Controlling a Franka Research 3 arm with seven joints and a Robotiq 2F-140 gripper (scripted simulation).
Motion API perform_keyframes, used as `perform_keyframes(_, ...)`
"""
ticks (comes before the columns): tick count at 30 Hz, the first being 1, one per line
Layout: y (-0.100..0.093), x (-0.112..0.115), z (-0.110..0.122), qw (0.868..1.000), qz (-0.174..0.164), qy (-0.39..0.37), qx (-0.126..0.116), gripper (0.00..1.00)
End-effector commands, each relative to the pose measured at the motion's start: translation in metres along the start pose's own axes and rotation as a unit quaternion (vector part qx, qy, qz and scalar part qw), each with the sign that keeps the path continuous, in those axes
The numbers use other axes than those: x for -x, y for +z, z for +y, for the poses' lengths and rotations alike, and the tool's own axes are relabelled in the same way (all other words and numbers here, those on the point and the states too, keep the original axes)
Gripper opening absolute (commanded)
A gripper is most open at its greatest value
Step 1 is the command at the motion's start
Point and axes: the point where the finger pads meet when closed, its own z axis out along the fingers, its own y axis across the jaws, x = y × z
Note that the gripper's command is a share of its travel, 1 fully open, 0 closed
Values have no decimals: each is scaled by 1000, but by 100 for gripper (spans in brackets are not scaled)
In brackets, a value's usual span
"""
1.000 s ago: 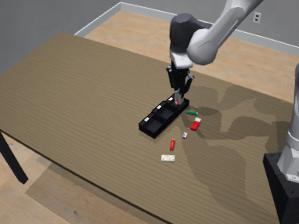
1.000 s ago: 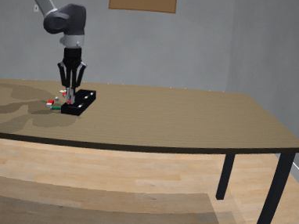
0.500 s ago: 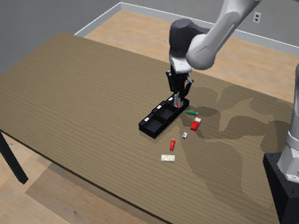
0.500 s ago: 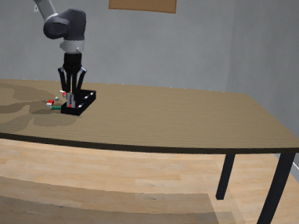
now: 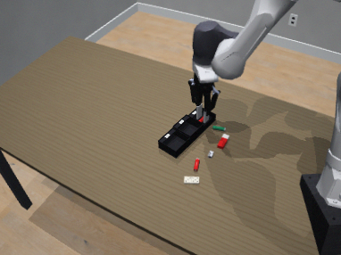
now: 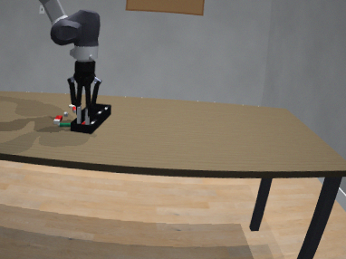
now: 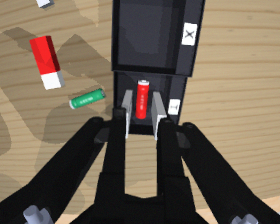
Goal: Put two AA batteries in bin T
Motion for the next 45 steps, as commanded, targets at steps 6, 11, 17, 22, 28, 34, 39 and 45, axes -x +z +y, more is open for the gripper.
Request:
perform_keyframes(6,0,0,1,1000,1,-1,1,17)
perform_keyframes(11,0,0,1,1000,1,-1,1,17)
perform_keyframes(17,-4,0,1,1000,1,-1,1,17)
perform_keyframes(22,-8,0,1,1000,1,-1,1,17)
perform_keyframes(28,-16,0,1,1000,1,-1,1,17)
perform_keyframes(34,-24,0,1,1000,1,-1,1,17)
perform_keyframes(39,-28,0,1,1000,1,-1,1,17)
perform_keyframes(45,-51,0,1,1000,1,-1,1,17)
